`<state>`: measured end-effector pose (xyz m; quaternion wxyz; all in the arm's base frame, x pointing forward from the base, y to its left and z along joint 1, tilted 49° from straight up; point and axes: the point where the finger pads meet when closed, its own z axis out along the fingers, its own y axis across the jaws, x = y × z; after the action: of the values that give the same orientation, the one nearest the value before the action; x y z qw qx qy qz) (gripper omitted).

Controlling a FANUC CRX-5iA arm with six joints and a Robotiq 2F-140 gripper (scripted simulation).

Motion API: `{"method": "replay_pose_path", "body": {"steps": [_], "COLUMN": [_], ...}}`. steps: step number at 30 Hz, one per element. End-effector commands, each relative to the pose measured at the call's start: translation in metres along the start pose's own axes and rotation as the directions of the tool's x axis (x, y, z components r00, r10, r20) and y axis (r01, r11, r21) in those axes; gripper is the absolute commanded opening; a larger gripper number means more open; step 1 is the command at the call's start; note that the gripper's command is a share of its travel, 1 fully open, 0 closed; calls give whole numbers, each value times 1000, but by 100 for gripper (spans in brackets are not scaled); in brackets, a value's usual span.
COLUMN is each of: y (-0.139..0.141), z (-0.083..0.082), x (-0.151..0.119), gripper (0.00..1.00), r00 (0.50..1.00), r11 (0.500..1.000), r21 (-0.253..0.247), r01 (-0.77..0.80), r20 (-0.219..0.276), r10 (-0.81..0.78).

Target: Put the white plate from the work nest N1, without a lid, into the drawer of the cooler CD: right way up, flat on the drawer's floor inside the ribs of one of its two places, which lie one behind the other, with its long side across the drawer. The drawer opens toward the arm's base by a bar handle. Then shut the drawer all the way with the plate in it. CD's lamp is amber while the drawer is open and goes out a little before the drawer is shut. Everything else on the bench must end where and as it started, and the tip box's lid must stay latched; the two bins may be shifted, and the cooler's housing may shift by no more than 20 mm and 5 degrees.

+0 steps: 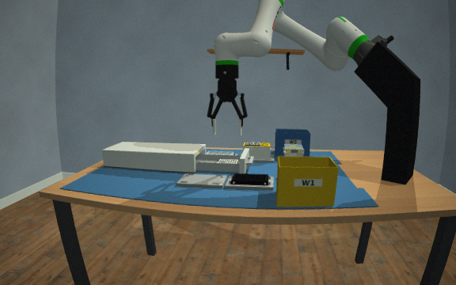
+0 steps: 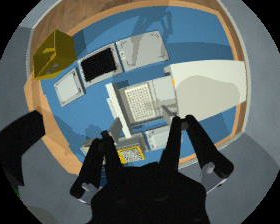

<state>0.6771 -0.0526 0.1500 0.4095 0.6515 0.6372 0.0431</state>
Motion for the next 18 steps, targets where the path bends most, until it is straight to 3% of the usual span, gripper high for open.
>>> {"method": "replay_pose_path", "body": {"steps": [1, 18], "y": [0, -3], "z": [0, 1], "x": [0, 0], "gripper": [66, 66], "r00": [1000, 1000], "r11": [1000, 1000], "r21": [0, 0], "r01": [0, 0], "r20": [0, 0], "r10": [0, 0]}}
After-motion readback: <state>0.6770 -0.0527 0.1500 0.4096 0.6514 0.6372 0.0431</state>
